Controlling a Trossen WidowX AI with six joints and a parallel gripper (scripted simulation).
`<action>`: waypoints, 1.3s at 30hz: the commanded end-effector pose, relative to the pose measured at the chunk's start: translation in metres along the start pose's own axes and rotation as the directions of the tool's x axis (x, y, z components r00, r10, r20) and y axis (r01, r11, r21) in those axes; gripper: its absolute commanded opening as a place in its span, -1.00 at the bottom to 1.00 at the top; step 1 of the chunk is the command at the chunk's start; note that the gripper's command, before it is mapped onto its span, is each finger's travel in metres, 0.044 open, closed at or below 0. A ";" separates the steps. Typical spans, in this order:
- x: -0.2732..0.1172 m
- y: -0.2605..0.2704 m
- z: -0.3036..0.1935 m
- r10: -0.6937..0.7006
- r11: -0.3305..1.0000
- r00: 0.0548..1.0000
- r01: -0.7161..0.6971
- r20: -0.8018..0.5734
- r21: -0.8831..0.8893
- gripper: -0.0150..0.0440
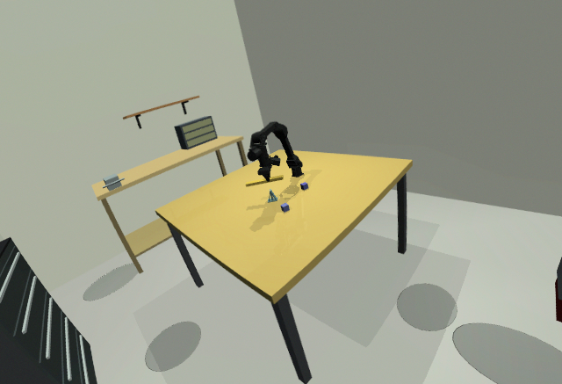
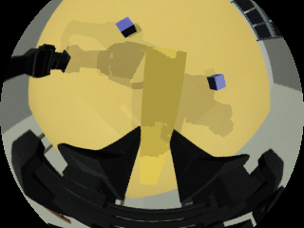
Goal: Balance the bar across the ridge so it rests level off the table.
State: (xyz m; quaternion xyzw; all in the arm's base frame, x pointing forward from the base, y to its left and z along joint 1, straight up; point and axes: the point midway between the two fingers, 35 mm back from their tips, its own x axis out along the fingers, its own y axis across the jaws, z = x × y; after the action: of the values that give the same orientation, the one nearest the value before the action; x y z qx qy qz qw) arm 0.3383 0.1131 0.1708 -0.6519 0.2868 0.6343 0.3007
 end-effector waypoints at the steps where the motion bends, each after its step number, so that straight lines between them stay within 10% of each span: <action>1: 0.000 -0.004 0.012 -0.002 0.999 1.000 0.002 0.003 -0.051 -0.49; 39: 0.044 -0.004 0.021 -0.002 0.996 1.000 0.002 0.004 -0.084 -0.49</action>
State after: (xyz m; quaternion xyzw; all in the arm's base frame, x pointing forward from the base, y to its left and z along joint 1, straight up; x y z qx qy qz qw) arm 0.3285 0.1312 0.1273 -0.6625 0.2613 0.6464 0.2739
